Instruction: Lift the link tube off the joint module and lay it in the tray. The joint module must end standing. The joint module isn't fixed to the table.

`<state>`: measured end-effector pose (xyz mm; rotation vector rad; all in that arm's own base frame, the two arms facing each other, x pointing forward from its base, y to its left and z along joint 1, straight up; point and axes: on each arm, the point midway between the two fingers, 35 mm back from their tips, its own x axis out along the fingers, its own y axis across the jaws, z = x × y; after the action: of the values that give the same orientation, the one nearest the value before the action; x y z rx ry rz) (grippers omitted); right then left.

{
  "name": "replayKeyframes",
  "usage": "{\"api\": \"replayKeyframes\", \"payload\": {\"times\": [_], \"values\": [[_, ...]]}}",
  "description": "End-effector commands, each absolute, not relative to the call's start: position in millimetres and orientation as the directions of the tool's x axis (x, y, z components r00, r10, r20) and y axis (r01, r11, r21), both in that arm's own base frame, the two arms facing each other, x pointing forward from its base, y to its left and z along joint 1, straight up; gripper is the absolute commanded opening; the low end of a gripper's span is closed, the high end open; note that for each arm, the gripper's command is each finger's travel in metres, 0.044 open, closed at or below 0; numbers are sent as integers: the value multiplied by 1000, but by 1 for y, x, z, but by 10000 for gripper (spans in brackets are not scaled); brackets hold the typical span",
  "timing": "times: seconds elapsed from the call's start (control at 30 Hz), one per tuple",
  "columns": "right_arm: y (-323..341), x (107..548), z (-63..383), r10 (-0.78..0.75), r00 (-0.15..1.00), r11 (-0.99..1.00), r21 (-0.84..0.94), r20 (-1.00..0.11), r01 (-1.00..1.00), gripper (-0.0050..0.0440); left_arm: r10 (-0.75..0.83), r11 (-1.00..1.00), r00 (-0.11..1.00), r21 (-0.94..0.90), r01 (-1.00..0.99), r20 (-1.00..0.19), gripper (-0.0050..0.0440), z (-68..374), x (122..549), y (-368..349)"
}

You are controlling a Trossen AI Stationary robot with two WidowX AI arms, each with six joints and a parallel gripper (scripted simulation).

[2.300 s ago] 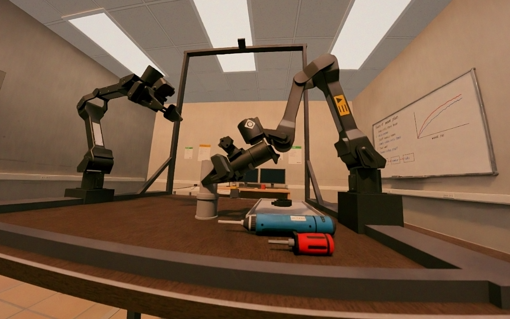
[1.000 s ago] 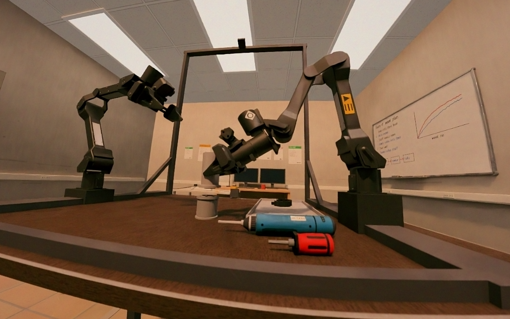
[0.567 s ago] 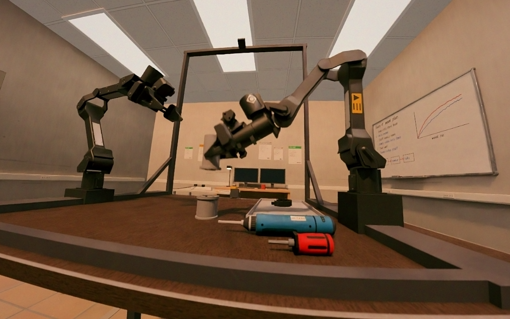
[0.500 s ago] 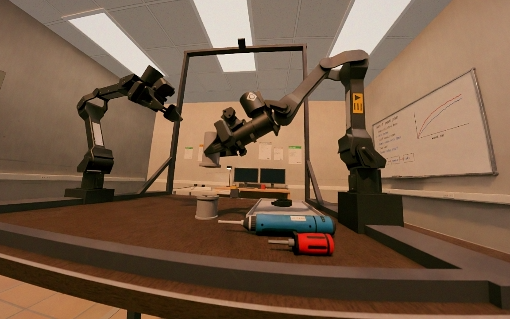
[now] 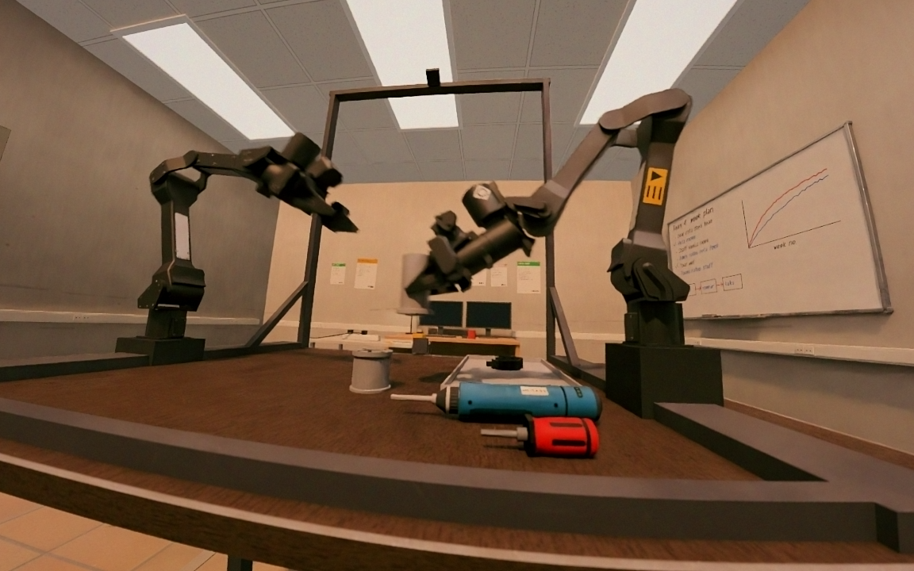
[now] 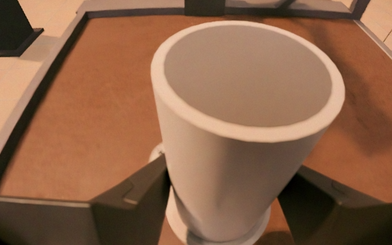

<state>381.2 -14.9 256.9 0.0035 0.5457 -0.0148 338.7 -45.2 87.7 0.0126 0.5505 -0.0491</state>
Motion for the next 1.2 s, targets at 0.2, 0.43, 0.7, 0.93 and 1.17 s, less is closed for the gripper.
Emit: {"api": "replayKeyframes", "payload": {"times": [0.2, 0.43, 0.7, 0.93, 1.17], "values": [[12, 438, 232, 40, 867, 999, -1, -497, -46, 440, -42, 999, 871, -6, 45, -490, 212, 89, 299, -63], [13, 440, 229, 42, 865, 999, 0, -500, -49, 440, -45, 999, 872, -12, 45, -488, 212, 97, 303, -66], [13, 437, 228, 42, 863, 999, -1, -503, -49, 440, -68, 998, 810, -43, 53, -582, 212, 112, 300, -77], [13, 437, 228, 42, 863, 999, -1, -503, -49, 440, -77, 997, 729, -56, 53, -680, 212, 113, 296, -85], [13, 437, 228, 42, 863, 999, -1, -503, -49, 440, -79, 997, 603, -61, 50, -794, 212, 111, 288, -92]]}}
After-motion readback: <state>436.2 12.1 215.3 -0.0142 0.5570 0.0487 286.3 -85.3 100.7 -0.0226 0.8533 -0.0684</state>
